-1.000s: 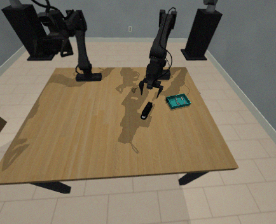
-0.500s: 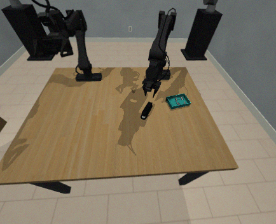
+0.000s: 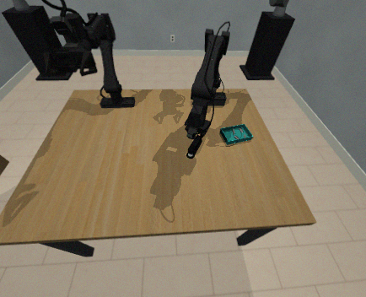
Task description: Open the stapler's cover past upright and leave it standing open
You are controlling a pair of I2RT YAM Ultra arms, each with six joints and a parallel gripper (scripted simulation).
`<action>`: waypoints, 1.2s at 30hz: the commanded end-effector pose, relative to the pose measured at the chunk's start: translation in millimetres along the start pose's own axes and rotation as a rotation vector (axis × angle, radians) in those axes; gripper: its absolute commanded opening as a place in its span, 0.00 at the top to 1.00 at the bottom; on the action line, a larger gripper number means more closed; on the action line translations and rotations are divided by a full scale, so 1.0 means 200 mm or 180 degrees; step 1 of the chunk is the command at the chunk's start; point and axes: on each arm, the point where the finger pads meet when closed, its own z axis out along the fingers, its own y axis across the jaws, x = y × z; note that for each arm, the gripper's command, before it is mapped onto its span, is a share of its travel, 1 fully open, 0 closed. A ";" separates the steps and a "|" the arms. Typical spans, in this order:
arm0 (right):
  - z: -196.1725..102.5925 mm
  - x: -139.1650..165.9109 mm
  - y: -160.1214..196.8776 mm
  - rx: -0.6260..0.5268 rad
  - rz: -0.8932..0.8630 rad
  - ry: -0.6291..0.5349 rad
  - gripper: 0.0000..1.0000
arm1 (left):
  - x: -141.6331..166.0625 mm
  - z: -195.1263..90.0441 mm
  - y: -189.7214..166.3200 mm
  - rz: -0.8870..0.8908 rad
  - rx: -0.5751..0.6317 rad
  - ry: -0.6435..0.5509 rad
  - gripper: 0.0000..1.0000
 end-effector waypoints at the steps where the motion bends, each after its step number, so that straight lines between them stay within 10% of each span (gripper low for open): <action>1: 0.00 -0.06 0.01 0.0005 -0.0009 -0.0064 0.00 | 0.00 -0.02 0.01 0.0060 0.0069 0.0152 0.50; 36: 0.00 -0.06 0.01 0.0005 -0.0009 -0.0064 0.00 | -0.01 0.19 0.01 0.0060 0.0065 0.0131 0.50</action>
